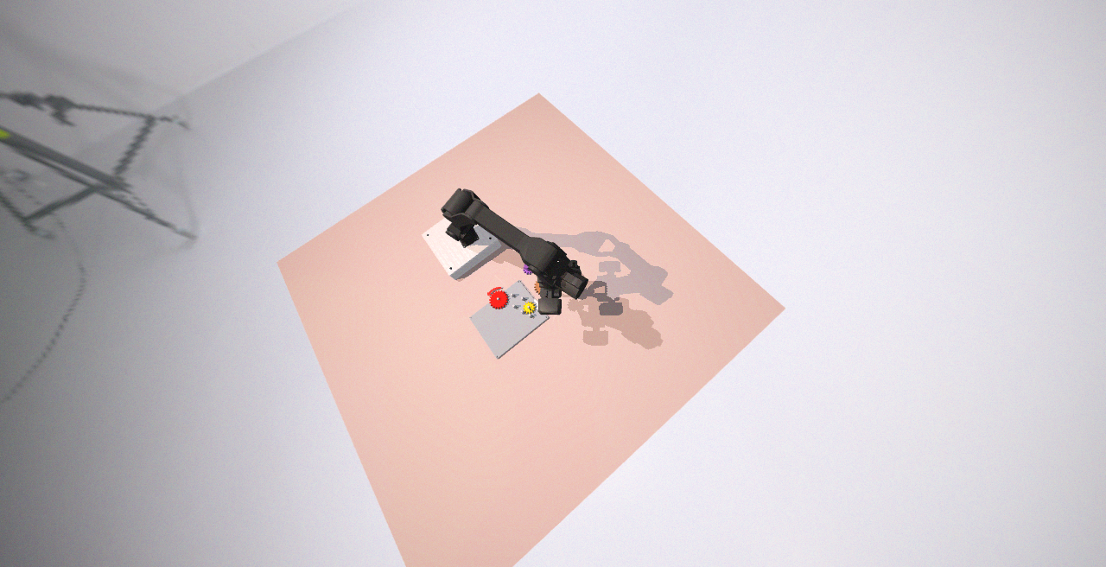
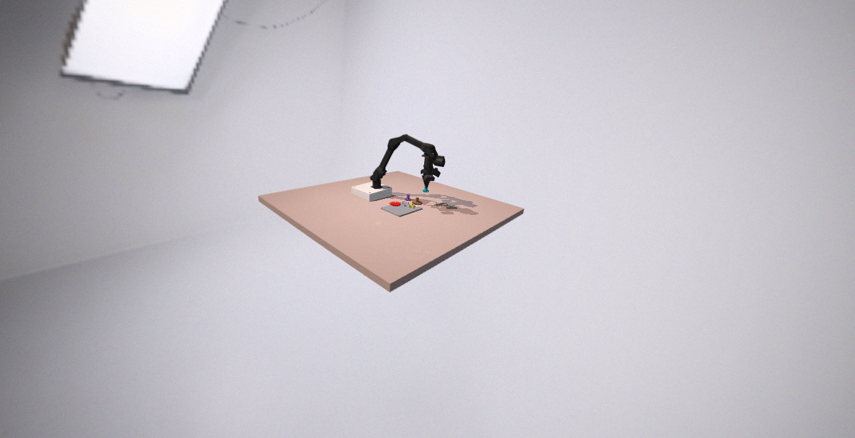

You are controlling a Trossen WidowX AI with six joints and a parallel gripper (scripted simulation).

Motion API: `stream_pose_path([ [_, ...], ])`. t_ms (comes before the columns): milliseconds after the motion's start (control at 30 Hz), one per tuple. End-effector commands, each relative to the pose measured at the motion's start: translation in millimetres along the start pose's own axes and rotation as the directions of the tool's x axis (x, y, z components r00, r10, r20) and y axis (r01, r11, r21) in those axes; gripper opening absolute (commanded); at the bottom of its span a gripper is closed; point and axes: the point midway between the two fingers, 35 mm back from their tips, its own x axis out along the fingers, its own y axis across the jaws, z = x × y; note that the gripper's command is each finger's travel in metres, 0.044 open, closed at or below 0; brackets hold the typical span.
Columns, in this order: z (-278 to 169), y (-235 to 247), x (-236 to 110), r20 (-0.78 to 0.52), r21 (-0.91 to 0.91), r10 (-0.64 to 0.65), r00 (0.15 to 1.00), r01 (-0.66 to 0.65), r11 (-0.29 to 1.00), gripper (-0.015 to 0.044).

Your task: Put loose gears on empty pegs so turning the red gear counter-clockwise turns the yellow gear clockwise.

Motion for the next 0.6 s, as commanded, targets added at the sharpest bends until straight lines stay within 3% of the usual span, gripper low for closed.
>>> stream_pose_path([
  [0, -0.9, 0.9, -16.3, 0.014, 0.004, -0.011, 1.000, 0.011, 1.000, 0.0000],
  [300, -5.6, 5.4, -40.3, 0.014, 0.004, -0.011, 1.000, 0.011, 1.000, 0.0000],
  [567, -8.9, 4.8, -40.5, 0.014, 0.004, -0.011, 1.000, 0.011, 1.000, 0.0000],
])
